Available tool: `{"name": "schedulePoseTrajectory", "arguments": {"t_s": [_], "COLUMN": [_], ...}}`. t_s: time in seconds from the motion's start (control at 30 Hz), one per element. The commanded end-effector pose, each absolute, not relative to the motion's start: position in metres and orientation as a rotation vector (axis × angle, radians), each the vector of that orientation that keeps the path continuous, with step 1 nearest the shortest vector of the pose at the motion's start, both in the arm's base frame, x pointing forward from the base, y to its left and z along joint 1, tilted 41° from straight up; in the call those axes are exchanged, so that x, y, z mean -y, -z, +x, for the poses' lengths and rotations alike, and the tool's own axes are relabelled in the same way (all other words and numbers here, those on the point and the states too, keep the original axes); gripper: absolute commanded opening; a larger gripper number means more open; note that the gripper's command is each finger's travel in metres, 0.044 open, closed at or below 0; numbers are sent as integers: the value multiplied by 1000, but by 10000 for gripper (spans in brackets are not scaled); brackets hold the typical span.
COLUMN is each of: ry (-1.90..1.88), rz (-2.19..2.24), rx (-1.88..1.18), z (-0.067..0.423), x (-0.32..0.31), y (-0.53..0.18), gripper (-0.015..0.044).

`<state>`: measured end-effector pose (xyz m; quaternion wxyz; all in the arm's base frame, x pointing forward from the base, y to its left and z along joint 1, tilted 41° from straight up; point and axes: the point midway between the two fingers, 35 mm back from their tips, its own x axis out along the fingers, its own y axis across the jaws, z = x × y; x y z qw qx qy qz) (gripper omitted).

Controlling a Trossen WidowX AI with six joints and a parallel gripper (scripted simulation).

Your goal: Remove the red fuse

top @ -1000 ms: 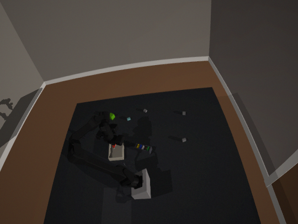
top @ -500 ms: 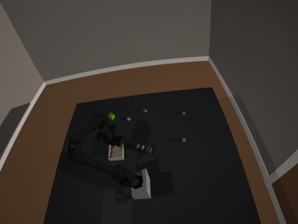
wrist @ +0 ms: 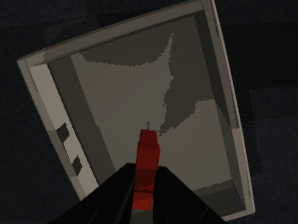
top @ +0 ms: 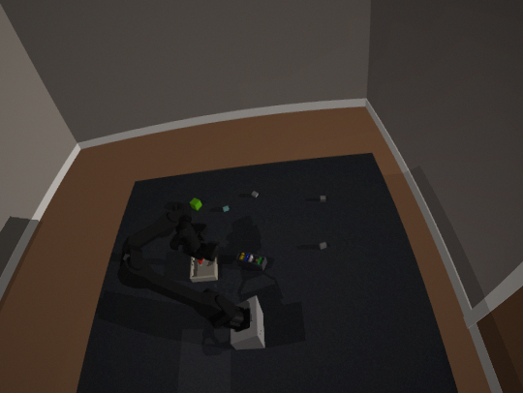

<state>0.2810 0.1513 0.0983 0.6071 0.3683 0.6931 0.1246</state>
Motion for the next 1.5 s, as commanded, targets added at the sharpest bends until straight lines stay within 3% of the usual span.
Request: {"name": "schedulePoseTrajectory", "arguments": {"t_s": [0.0,0.4,0.53,1.47], "ry": [-288,-287,-276,-268], "rz": [851,851,853,856], "rx": [-1602,-1602,-1607,-1610], "z": [281,281,280,279], "x": [-151,-149,-125,-125], "y": [-98,-100,-125,-123], "gripper": [26,330,330,330]}}
